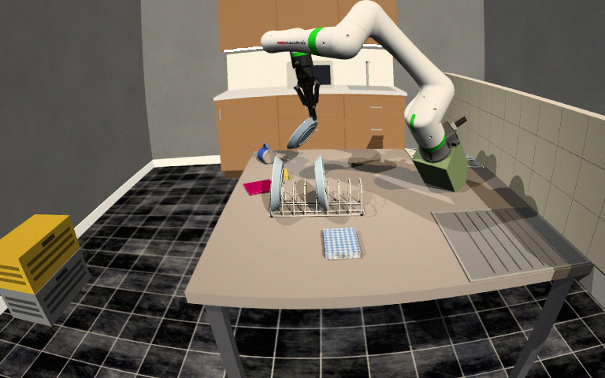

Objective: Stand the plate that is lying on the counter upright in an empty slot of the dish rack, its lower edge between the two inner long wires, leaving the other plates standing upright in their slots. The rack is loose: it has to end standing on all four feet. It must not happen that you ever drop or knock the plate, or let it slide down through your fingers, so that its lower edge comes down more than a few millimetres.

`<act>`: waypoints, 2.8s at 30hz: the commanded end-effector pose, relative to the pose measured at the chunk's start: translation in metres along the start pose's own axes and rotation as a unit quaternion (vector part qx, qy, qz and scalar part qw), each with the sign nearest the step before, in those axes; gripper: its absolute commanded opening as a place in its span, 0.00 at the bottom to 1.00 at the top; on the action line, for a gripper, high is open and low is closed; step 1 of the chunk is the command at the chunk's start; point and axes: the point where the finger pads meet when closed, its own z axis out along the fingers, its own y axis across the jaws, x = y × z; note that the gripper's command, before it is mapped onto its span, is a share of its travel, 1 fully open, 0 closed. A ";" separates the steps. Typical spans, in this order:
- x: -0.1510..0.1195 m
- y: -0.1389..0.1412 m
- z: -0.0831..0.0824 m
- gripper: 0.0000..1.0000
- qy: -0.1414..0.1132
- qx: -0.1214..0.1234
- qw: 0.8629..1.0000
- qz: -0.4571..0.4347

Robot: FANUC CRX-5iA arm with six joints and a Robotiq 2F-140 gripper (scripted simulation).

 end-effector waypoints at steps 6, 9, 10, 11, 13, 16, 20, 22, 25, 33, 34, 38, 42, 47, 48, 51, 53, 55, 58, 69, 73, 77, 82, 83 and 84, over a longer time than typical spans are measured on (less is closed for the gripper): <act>0.000 0.003 -0.019 0.10 0.001 0.001 1.000 0.000; 0.000 0.005 -0.028 0.10 0.001 0.001 1.000 0.000; 0.000 0.005 -0.031 0.10 0.001 0.001 1.000 0.000; 0.000 0.006 -0.034 0.10 0.001 0.001 1.000 0.000; 0.000 0.007 -0.040 0.10 0.001 0.001 1.000 0.000; 0.000 0.008 -0.048 0.10 0.001 0.001 1.000 0.000; 0.000 0.009 -0.053 0.10 0.001 0.001 1.000 0.000; 0.000 0.010 -0.058 0.10 0.001 0.001 1.000 0.000; 0.000 0.011 -0.066 0.10 0.001 0.001 1.000 0.000; 0.000 0.014 -0.083 0.10 0.001 0.001 1.000 0.000; 0.000 0.014 -0.085 0.10 0.001 0.001 1.000 0.000; 0.000 0.015 -0.089 0.10 0.001 0.001 1.000 0.000; 0.000 0.016 -0.095 0.10 0.001 0.001 1.000 0.000; 0.000 0.017 -0.103 0.10 0.001 0.001 1.000 0.000; 0.000 0.017 -0.104 0.10 0.001 0.001 1.000 0.000; 0.000 0.018 -0.107 0.10 0.001 0.001 1.000 0.000; 0.000 0.018 -0.107 0.10 0.001 0.001 1.000 0.000; 0.000 0.018 -0.109 0.10 0.001 0.001 1.000 0.000; 0.000 0.019 -0.112 0.10 0.001 0.001 1.000 0.000; 0.000 0.020 -0.118 0.10 0.001 0.001 1.000 0.000; 0.000 0.020 -0.119 0.10 0.001 0.001 1.000 0.000; 0.000 0.020 -0.120 0.10 0.001 0.001 1.000 0.000; 0.000 0.020 -0.121 0.10 0.001 0.001 1.000 0.000; 0.000 0.020 -0.121 0.10 0.001 0.001 1.000 0.000; 0.000 0.020 -0.121 0.10 0.001 0.001 1.000 0.000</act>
